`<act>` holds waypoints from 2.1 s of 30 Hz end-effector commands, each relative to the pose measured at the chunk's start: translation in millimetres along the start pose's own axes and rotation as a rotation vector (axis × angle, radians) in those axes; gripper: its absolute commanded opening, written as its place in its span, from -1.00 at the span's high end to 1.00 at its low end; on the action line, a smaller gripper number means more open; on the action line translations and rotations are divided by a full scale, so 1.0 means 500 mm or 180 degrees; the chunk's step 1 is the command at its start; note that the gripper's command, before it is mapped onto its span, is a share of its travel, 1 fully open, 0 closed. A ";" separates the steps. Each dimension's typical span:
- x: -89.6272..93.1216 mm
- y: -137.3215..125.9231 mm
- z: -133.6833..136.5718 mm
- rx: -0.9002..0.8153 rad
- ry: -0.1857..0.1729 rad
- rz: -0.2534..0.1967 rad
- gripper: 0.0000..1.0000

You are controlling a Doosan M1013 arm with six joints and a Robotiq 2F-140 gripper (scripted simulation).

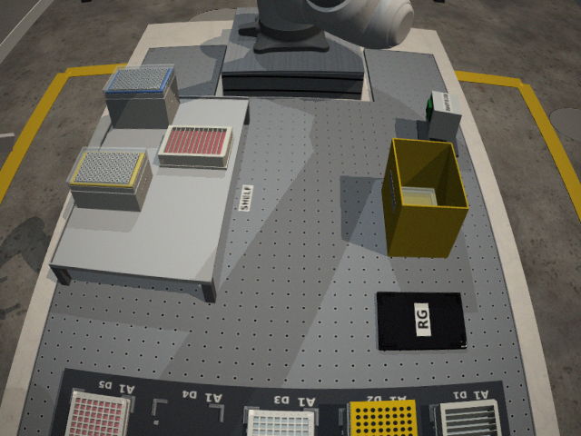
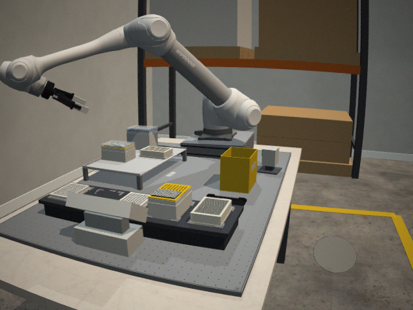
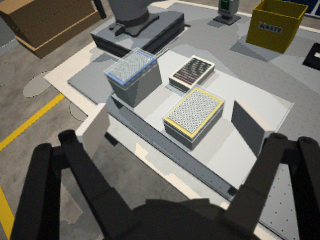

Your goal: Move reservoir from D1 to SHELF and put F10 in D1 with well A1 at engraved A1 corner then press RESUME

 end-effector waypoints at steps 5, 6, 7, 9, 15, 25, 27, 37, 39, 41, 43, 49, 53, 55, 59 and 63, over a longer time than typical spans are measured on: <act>0.000 0.000 0.000 -0.0001 0.0000 -0.0001 -1.00; 0.000 0.000 0.000 -0.0001 0.0000 -0.0001 -1.00; 0.000 0.000 0.000 -0.0001 0.0000 -0.0001 -1.00; 0.000 0.000 0.000 -0.0001 0.0000 -0.0001 -1.00; 0.000 0.000 0.000 -0.0001 0.0000 -0.0001 -1.00; 0.023 0.032 0.064 0.0421 -0.0276 -0.0075 -0.54; 0.029 0.040 0.080 0.0527 -0.0344 -0.0094 -0.54; 0.053 0.073 0.145 0.0949 -0.0620 -0.0168 -0.54; 0.059 0.081 0.161 0.1054 -0.0688 -0.0187 -0.54; 0.065 0.090 0.177 0.1160 -0.0757 -0.0206 -0.54; 0.071 0.098 0.193 0.1265 -0.0826 -0.0224 -0.54; 0.090 0.124 0.243 0.1582 -0.1033 -0.0280 -0.54; 0.096 0.132 0.259 0.1687 -0.1101 -0.0299 -0.54; 0.102 0.141 0.276 0.1793 -0.1170 -0.0317 -0.54; 0.115 0.158 0.309 0.2004 -0.1308 -0.0355 -0.54; 0.128 0.176 0.343 0.2215 -0.1445 -0.0392 -0.54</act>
Point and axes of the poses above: the point where the finger pads meet when closed, its own x axis out along the fingers, its own z axis across the jaws, y = z × x, the point moved 4 cm from there along -x, back along the fingers, and after that the axes turned 4 degrees about x, right-handed, at the moved point
